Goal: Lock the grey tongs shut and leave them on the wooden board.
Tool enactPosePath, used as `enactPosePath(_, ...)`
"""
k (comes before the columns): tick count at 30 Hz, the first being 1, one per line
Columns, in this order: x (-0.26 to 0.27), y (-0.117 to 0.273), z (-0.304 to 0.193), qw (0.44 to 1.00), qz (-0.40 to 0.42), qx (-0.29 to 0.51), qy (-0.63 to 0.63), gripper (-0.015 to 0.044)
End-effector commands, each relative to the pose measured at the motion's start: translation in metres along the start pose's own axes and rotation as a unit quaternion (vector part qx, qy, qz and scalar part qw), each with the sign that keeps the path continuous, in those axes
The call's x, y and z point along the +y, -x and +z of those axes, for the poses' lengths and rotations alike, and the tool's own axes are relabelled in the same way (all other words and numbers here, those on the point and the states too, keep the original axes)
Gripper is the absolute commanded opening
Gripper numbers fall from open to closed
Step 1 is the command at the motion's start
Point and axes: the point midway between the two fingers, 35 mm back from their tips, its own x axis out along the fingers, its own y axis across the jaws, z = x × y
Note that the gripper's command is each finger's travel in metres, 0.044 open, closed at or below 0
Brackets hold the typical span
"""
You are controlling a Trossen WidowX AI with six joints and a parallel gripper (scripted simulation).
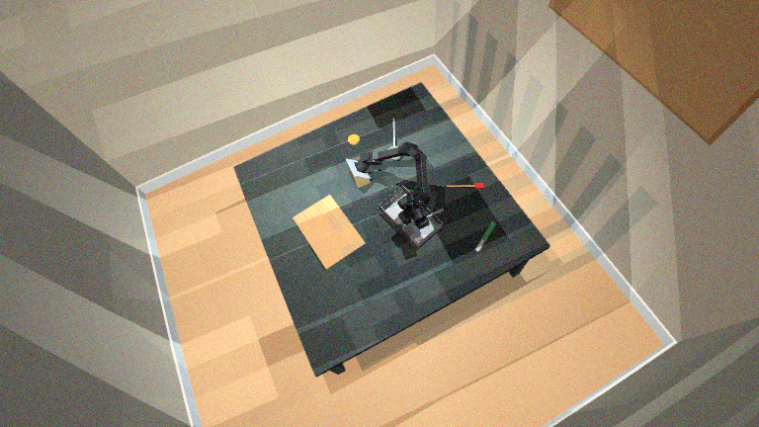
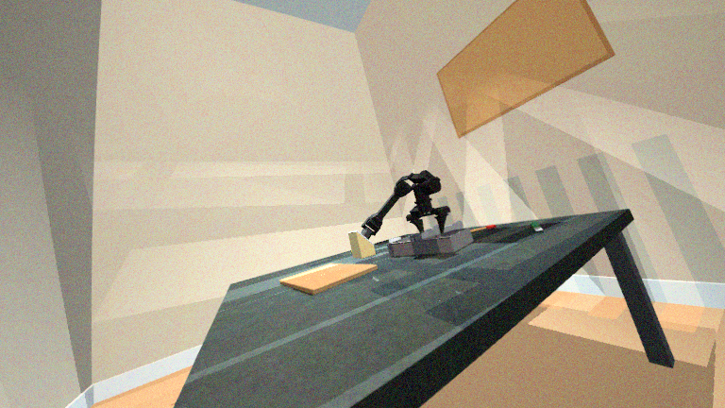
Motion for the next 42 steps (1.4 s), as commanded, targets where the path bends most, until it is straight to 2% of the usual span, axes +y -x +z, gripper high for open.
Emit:
enactPosePath(1,-0.002,-0.008,-0.001,1.000,-0.002,0.003,-0.003,0.0440)
enactPosePath(20,-0.005,-0.034,-0.003,1.000,-0.001,0.005,-0.003,0.0440)
enactPosePath(22,-0.003,-0.031,-0.003,1.000,0.000,0.003,0.000,0.0387)
enactPosePath(42,-0.003,-0.031,-0.003,1.000,0.000,0.003,0.000,0.0254)
